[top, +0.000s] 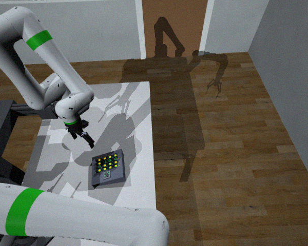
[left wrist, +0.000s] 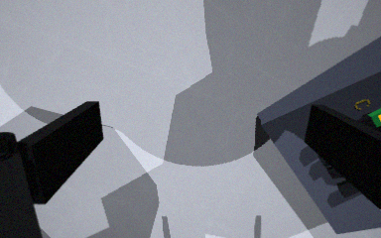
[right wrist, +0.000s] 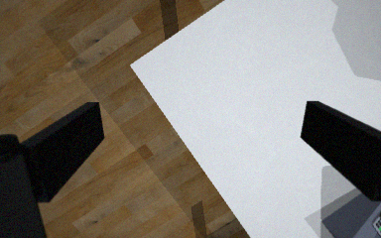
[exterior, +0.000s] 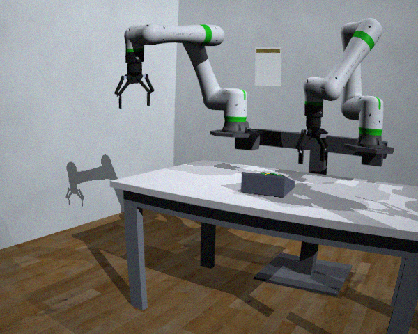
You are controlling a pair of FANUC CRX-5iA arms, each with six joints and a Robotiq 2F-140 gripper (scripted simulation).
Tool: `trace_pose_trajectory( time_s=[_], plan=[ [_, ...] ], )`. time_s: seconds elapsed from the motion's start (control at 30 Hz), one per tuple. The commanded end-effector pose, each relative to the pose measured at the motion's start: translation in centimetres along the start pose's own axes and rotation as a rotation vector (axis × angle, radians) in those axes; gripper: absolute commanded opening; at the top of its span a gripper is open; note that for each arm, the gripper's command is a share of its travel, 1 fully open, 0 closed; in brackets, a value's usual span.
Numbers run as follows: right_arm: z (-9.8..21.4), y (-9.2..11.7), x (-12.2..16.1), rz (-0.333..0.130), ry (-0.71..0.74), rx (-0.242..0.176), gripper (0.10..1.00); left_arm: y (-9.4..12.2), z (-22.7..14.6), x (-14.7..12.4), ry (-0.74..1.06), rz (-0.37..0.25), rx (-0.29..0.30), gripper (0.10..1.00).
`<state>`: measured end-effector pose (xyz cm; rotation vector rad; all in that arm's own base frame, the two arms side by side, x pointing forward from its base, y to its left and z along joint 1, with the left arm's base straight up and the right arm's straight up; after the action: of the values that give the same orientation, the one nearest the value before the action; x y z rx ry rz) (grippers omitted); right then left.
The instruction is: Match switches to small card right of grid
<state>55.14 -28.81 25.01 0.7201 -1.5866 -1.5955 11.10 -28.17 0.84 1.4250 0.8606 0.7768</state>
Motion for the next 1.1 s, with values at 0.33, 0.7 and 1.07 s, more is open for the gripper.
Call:
trace_pose_trajectory(
  time_s=[0.33,0.7,1.07],
  plan=[
    [2.8,1.3,16.3,-0.049,0.136,-0.002,1.000,0.0,0.0,0.0,0.000,-0.001,-0.001,1.000],
    [7.3,1.9,26.3,-0.074,0.225,0.010,1.000,0.0,0.0,0.0,0.000,-0.001,-0.001,1.000],
    [12.9,2.3,34.5,-0.092,0.308,0.028,1.000,0.0,0.0,0.0,0.000,-0.001,-0.001,1.000]
  ],
)
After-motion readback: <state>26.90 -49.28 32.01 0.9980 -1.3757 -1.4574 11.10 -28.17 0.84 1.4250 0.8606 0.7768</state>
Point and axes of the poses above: on each arm, the point where the finger pads meet when closed, its own y axis back along the fingers, its own z axis across the jaws, x = y × z, the point moved 10 cm from there along y, back along the fingers, and after that the axes turned 1 degree about y, right-handed, at the moved point
